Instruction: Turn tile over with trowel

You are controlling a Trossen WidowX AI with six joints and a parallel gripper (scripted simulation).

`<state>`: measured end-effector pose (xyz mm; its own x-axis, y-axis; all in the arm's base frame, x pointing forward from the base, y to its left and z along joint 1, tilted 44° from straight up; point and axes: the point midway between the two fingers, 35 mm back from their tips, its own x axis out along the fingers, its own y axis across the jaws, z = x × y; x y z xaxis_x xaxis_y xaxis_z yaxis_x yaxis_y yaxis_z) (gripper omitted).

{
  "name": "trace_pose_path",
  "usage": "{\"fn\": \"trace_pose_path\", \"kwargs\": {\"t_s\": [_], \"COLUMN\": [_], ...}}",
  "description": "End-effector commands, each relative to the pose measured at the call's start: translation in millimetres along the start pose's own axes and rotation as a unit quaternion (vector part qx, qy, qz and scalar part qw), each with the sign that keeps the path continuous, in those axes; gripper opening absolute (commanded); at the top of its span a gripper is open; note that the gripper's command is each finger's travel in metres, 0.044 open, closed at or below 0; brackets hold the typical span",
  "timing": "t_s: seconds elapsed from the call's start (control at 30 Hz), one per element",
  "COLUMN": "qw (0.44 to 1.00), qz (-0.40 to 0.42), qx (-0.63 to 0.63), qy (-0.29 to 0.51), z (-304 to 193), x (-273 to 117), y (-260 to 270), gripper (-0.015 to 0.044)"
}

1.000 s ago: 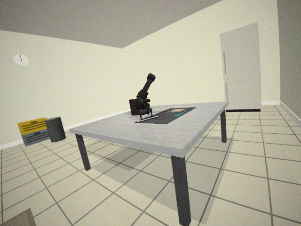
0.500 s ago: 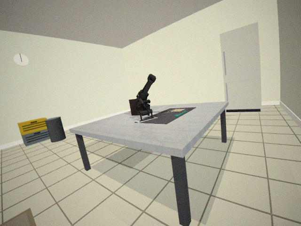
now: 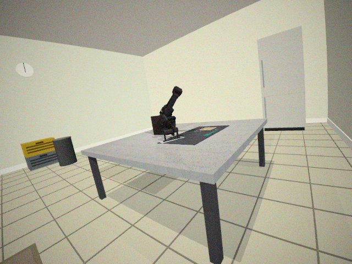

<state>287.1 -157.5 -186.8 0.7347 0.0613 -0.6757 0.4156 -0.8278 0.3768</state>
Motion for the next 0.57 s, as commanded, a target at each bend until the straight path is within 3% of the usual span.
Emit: {"fn": "trace_pose_path", "kwargs": {"t_s": [0.0,0.53], "qw": [1.000,1.000], "qz": [0.000,-0.002], "qx": [-0.001,-0.002], "qy": [0.000,-0.001], "z": [1,1], "x": [-12,-62], "y": [1,3], "gripper": [0.0300,0.0300]}}
